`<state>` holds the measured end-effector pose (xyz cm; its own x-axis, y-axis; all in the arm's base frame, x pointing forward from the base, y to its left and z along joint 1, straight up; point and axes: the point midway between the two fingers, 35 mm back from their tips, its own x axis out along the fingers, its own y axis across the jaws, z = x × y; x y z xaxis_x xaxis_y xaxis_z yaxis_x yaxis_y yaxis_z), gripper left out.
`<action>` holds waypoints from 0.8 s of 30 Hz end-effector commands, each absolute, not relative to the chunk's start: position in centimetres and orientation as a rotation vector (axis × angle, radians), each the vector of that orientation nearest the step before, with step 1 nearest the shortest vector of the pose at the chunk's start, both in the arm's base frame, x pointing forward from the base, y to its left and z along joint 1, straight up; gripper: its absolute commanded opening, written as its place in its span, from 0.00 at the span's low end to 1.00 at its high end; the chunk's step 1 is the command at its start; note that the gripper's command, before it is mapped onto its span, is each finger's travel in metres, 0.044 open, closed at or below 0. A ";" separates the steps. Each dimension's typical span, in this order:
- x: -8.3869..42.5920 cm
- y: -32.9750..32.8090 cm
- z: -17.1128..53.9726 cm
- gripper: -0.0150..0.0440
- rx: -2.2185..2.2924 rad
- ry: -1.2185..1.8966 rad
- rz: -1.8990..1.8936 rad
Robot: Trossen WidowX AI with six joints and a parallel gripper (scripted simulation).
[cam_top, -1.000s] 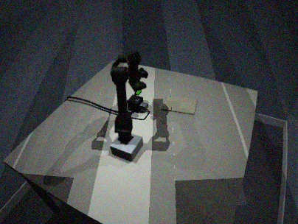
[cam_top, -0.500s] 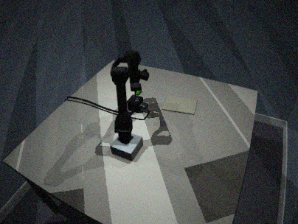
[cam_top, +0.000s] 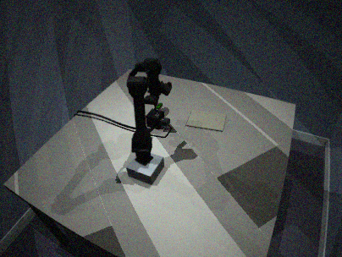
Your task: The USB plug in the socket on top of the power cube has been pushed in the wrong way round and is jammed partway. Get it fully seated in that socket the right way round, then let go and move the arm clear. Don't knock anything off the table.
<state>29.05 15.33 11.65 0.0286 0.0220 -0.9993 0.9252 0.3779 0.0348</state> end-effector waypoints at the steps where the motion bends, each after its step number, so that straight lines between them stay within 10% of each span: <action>1: 29.0 15.3 11.6 0.25 1.018 1.323 -0.962; 24: 29.1 15.3 11.6 0.25 1.141 1.258 -1.083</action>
